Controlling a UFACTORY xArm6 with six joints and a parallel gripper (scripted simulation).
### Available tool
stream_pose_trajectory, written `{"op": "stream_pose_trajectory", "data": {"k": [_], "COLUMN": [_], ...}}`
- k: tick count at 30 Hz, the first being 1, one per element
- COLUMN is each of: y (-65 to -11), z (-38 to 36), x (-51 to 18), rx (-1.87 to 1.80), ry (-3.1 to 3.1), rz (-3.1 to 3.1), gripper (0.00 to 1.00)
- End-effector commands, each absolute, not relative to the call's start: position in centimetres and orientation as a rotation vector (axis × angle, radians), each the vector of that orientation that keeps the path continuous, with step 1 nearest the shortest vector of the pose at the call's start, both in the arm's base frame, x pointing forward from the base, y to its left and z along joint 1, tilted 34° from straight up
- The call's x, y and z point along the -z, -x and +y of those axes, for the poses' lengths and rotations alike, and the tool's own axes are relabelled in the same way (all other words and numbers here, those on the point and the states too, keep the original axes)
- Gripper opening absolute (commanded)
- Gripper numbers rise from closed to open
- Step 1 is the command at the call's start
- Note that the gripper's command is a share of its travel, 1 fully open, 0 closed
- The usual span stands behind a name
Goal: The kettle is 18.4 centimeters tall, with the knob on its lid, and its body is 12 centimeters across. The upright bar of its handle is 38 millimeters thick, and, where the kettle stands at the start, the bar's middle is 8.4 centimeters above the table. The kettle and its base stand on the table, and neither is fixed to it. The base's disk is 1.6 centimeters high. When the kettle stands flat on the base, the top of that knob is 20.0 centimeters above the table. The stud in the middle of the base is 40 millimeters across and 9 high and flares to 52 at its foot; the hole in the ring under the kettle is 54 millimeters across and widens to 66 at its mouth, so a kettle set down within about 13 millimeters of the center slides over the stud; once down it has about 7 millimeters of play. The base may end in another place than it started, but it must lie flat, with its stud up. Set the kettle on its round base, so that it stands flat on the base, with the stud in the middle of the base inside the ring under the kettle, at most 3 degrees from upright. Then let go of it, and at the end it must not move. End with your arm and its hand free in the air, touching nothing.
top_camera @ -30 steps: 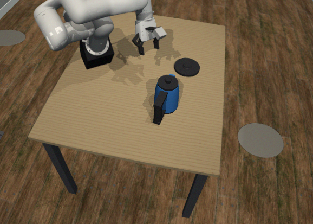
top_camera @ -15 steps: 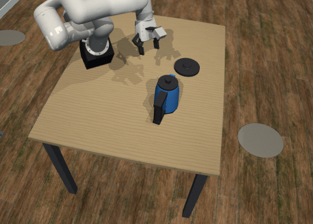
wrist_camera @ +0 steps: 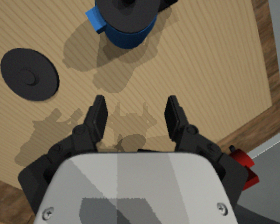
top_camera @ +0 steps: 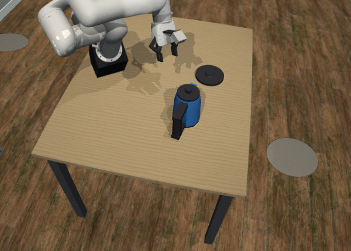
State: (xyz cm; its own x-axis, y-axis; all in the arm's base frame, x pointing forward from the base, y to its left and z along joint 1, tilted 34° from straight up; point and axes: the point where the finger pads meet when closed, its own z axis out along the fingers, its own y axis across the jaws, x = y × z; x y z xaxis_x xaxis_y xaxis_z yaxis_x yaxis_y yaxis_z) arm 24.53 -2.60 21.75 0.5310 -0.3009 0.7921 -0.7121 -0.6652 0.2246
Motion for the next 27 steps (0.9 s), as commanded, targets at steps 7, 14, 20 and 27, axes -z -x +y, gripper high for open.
{"op": "stream_pose_trajectory", "data": {"k": [7,14,20,27], "y": [-24.4,-24.1,-23.8,-23.4], "z": [-1.9,-0.8,0.2,1.6], "x": [-21.6,-21.3,-21.0,-20.7], "rx": [-1.027,-1.041,-1.046,-1.042], "ry": [-2.245,-2.246,-2.237,-2.205], "rz": [-0.924,-1.092,-1.251,-1.471], "gripper": [0.81,0.81,0.81,0.81]}}
